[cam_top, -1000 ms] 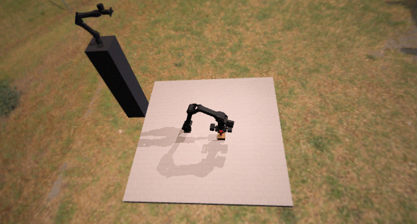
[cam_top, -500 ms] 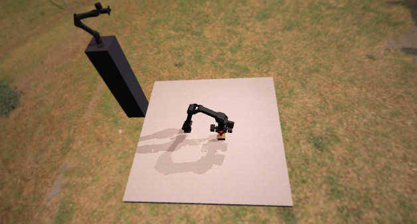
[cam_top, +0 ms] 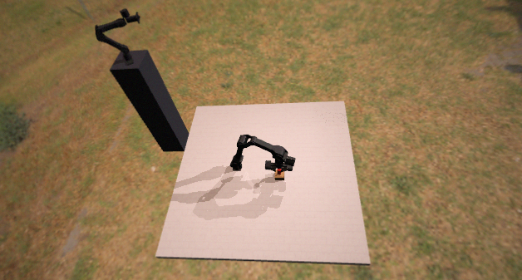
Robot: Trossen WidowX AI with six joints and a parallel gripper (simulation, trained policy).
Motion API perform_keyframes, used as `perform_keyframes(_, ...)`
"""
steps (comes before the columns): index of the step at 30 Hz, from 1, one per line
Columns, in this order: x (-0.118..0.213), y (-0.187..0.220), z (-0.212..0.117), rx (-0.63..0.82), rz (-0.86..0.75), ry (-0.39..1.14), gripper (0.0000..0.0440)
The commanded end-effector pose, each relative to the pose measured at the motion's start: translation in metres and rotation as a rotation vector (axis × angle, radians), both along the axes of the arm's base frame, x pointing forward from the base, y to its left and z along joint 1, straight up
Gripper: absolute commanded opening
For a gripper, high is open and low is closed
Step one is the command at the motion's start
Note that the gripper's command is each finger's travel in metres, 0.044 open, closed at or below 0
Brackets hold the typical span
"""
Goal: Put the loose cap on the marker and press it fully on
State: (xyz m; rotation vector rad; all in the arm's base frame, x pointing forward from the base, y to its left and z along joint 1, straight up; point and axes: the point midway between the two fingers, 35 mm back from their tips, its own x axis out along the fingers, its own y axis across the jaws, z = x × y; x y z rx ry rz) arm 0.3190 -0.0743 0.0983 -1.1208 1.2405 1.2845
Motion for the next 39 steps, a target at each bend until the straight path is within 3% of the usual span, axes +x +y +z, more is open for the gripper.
perform_keyframes(1,-0.015,0.006,-0.008,0.034,0.013,0.060,0.0219)
perform_keyframes(8,-0.020,0.010,-0.007,0.055,0.029,0.058,0.0299)
perform_keyframes(15,-0.018,0.011,-0.001,0.061,0.041,0.013,0.0440)
perform_keyframes(33,-0.013,0.006,0.053,0.036,0.079,-0.134,0.0438)
perform_keyframes(36,-0.014,0.006,0.059,0.033,0.077,-0.147,0.0415)
perform_keyframes(39,-0.017,0.005,0.064,0.032,0.072,-0.150,0.0354)
